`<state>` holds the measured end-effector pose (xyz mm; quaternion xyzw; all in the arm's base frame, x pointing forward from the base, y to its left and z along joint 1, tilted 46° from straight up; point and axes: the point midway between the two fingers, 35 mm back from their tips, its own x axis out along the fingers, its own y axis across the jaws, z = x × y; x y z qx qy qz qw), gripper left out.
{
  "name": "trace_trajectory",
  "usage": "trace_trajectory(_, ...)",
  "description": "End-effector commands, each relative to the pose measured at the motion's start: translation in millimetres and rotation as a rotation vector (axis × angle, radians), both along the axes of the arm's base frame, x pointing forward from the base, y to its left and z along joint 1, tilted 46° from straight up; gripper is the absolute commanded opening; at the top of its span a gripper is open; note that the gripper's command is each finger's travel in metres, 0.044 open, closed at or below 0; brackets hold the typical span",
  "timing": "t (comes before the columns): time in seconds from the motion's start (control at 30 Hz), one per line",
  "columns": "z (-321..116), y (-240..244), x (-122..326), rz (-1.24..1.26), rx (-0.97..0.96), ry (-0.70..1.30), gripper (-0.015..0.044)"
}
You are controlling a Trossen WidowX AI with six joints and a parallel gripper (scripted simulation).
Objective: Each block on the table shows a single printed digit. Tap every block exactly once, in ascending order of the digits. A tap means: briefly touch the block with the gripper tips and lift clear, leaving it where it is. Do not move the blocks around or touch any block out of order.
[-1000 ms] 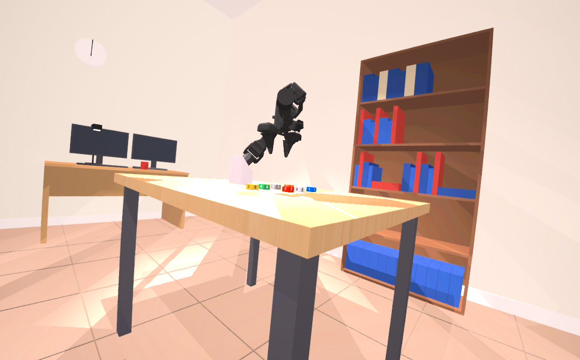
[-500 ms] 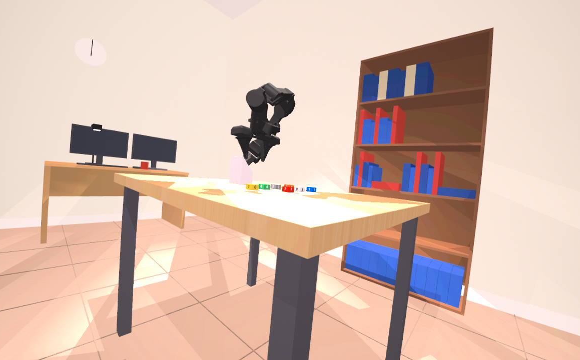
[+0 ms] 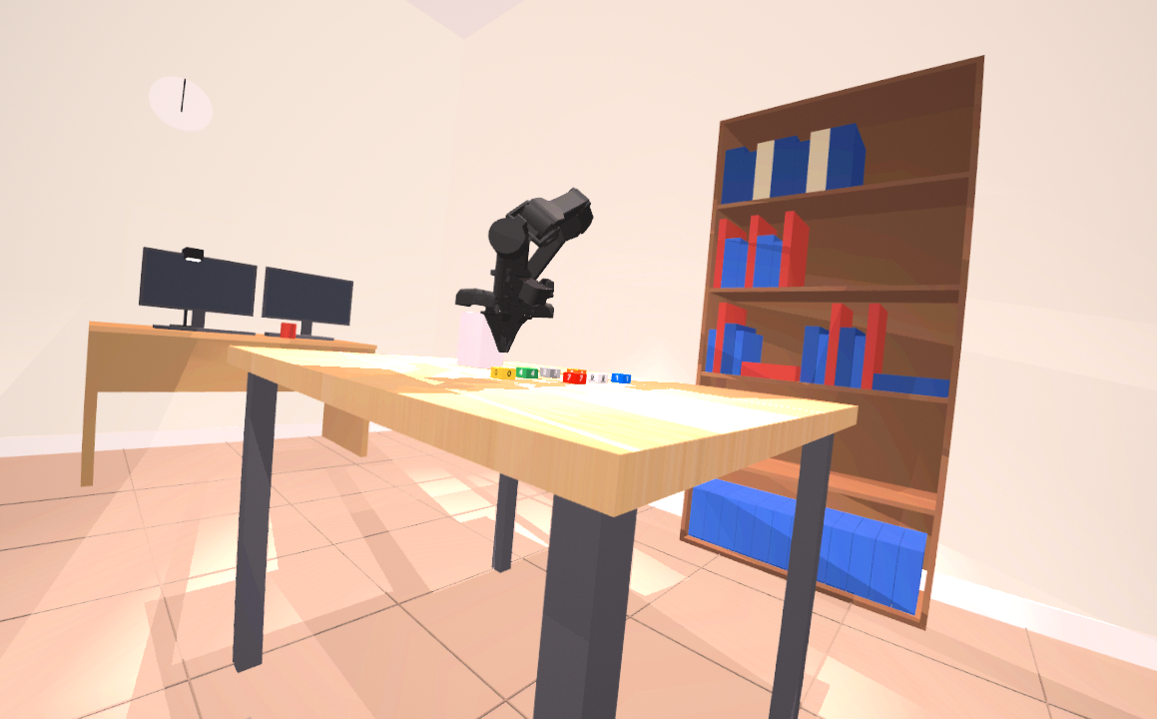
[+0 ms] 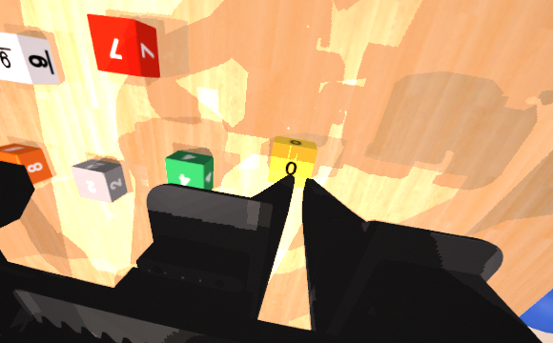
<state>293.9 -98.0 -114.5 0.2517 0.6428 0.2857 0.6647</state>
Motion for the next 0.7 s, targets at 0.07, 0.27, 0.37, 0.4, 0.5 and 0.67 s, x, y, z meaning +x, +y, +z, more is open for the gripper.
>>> trace_trajectory(0.07,-1,2,0,-0.004,0.004,0.002,0.0020)
trace_trajectory(0.27,-5,6,0,-0.004,0.004,0.002,0.0020)
trace_trajectory(0.37,-8,9,0,-0.004,0.004,0.002,0.0020)
trace_trajectory(0.4,-10,10,0,-0.004,0.004,0.002,0.0020)
trace_trajectory(0.5,-13,14,0,-0.004,0.004,0.002,0.0020)
trace_trajectory(0.67,-18,20,0,-0.004,0.005,0.002,0.0020)
